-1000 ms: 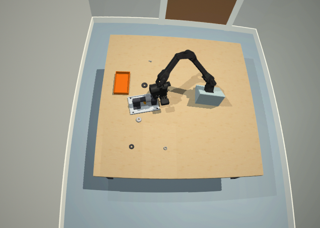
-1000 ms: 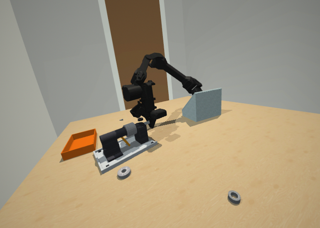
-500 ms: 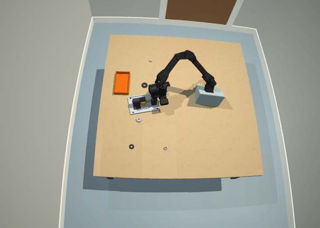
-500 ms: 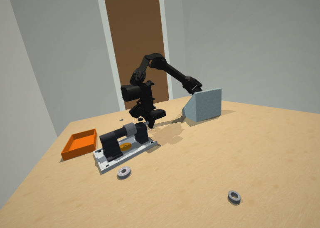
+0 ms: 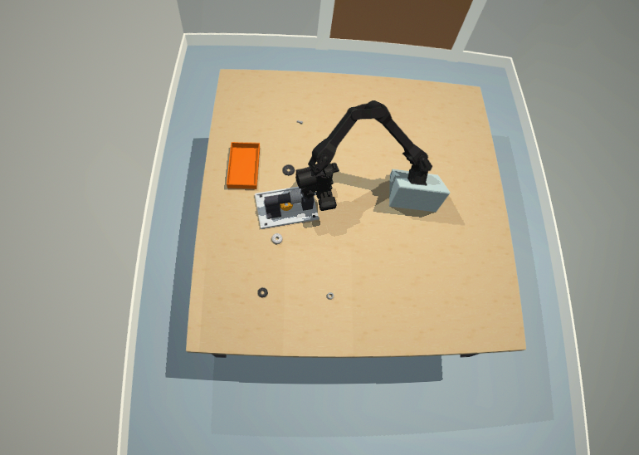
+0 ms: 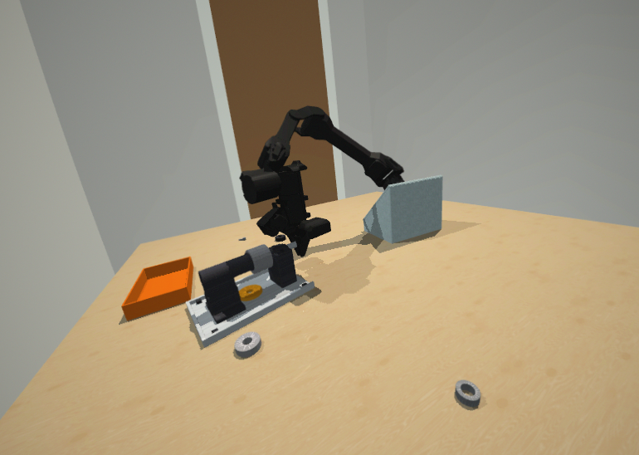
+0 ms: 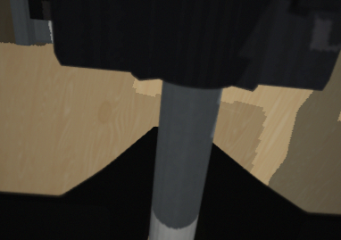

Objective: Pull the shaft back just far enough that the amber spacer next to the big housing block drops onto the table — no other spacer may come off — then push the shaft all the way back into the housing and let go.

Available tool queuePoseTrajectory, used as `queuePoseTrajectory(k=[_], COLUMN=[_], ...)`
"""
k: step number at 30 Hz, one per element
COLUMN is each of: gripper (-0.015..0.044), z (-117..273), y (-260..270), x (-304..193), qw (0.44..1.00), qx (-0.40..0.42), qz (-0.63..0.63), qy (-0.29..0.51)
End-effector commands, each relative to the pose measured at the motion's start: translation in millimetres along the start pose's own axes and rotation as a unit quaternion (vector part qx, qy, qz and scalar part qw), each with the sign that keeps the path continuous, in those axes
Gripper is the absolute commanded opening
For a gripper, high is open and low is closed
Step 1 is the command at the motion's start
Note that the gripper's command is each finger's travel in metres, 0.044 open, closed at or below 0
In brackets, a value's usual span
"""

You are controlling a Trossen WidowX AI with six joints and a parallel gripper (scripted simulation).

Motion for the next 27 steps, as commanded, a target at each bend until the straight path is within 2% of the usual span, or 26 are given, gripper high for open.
queuePoseTrajectory(k=[1, 27], gripper=[0.0, 0.0], z=[1.6, 0.8], y=[-2.1, -1.3], x=[6.2, 3.3], qw=[1.0, 1.0], qx=[-0.001, -0.001], qz=[-0.005, -0.005], qy=[-0.01, -0.01])
Point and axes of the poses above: the point midway between the two fingers, 35 mm back from their tips, its own z axis back along the fingers, its own y axis across the jaws, x = y × z, the point moved 5 cm from there along z, back along the fingers, and after that the axes turned 14 degrees about z, right-handed, at the moved point
